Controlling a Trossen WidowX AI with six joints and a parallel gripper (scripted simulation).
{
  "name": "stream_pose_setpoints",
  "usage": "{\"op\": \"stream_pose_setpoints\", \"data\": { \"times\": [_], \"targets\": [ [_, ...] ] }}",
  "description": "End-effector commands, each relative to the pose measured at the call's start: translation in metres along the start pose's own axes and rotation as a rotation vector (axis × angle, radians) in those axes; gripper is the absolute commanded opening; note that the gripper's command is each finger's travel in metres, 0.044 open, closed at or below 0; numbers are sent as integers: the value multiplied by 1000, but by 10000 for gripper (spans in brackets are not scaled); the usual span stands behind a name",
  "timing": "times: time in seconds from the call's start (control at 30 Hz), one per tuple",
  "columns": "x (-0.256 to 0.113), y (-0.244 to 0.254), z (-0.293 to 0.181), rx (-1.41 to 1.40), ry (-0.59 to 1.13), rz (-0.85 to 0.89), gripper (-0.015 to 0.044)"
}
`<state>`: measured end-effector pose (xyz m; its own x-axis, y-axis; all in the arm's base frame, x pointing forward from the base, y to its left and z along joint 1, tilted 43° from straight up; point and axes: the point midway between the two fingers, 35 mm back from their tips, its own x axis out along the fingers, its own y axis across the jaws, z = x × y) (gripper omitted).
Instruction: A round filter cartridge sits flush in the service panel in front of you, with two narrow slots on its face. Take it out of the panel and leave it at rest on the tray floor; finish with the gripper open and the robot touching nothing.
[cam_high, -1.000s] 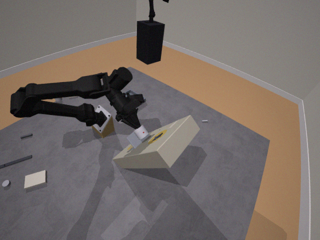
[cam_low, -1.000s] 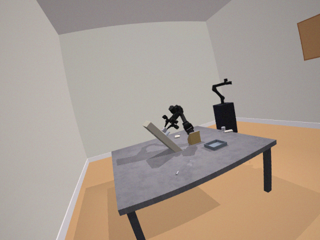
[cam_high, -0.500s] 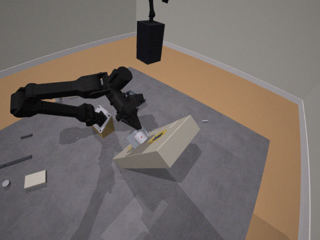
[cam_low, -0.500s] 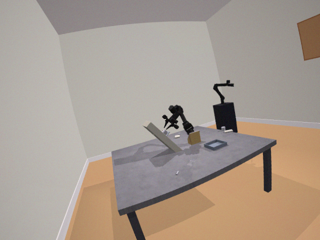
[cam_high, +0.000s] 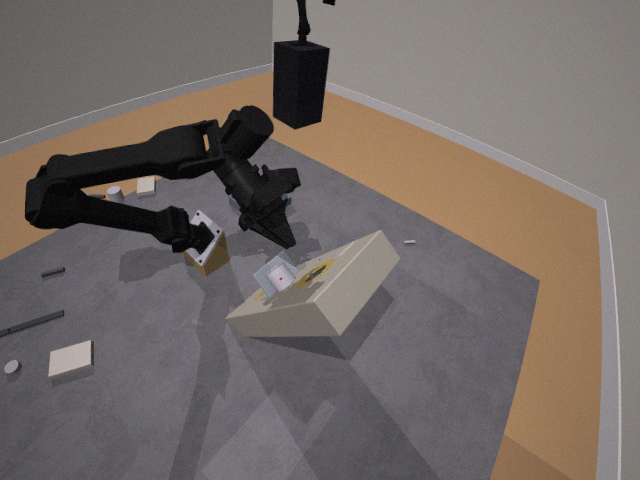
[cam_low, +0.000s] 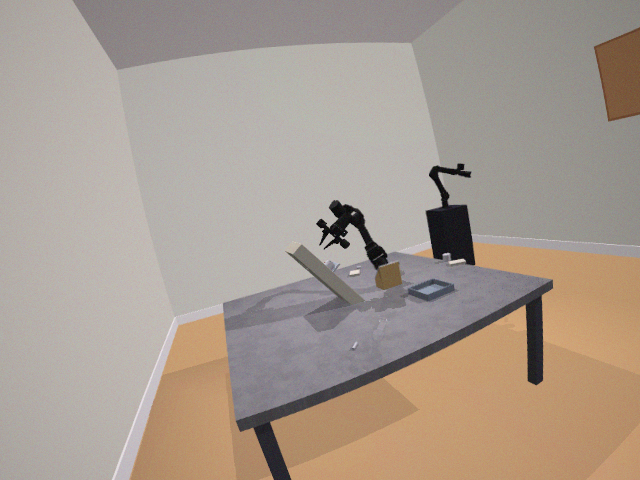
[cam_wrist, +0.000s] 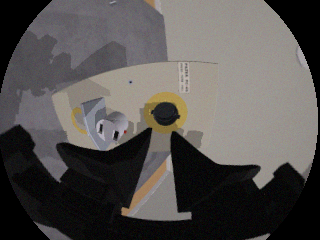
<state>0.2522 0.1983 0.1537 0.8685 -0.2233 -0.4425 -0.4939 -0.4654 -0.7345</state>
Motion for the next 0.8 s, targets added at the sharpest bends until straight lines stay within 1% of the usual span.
{"op": "stream_pose_setpoints", "data": {
  "times": [0.0, 0.27, 0.37, 0.4, 0.47, 0.57, 0.77],
  "targets": [
    [0, -10, 3, -19, 7, 8, 138],
    [-41, -59, 15, -2, 0, 2, 348],
    [-45, -63, 16, 0, -1, 1, 427],
    [-45, -63, 16, 0, -1, 1, 440],
    [-43, -59, 15, 49, 1, 16, 387],
    [-33, -41, 12, 265, 22, 81, 309],
    [-16, 0, 1, 734, 128, 207, 305]
  ]
}}
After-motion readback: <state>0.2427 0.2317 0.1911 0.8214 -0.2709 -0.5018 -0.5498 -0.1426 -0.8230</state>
